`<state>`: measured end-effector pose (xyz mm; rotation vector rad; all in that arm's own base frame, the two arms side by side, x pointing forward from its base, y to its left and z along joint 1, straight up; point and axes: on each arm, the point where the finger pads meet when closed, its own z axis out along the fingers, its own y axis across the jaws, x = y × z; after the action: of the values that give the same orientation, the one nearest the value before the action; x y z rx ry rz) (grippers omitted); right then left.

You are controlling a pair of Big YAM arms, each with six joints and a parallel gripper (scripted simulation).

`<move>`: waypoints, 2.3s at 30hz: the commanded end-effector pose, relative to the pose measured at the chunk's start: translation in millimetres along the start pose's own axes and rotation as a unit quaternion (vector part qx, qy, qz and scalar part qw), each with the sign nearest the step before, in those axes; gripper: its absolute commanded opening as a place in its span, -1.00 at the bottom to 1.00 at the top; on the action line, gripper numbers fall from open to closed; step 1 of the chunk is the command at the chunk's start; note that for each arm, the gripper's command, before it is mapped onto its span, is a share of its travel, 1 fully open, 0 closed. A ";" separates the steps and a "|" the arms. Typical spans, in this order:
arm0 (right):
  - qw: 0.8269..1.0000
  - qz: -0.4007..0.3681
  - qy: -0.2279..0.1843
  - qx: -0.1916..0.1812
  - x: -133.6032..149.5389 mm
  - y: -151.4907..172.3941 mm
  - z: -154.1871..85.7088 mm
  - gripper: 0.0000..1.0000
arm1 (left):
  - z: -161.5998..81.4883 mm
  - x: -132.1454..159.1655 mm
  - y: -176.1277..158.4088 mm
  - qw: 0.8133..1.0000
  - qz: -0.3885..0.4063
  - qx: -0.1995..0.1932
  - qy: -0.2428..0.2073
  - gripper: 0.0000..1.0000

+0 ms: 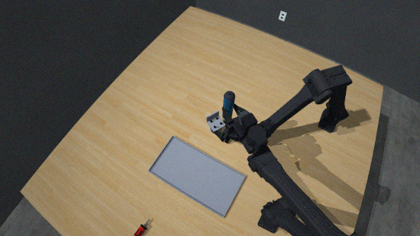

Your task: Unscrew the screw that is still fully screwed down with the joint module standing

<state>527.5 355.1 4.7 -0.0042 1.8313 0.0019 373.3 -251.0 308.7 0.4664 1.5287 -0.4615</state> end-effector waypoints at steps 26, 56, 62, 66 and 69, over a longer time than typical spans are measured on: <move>1.000 0.006 -0.005 -0.002 -2.0 7.8 9.1 0.17 | 31.6 -51.4 -2.2 0.998 0.006 0.003 -0.058 -0.17; 1.000 0.006 -0.005 -0.002 -2.0 7.8 9.1 0.17 | 58.5 -50.3 -2.6 0.998 0.006 0.003 -0.057 -0.17; 1.000 0.006 -0.005 -0.002 -2.0 7.8 9.1 0.17 | 64.9 -50.1 -2.7 0.998 0.006 0.004 -0.057 -0.17; 1.000 0.006 -0.005 -0.002 -2.0 7.8 9.1 0.17 | 70.0 -49.9 -2.8 0.998 0.006 0.004 -0.057 -0.17; 1.000 0.006 -0.005 -0.002 -2.0 7.8 9.1 0.17 | 73.8 -49.8 -2.9 0.998 0.006 0.004 -0.057 -0.17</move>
<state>527.5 355.1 4.7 -0.0042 1.8313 0.0019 416.1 -279.7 295.3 0.4731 1.5508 -0.4575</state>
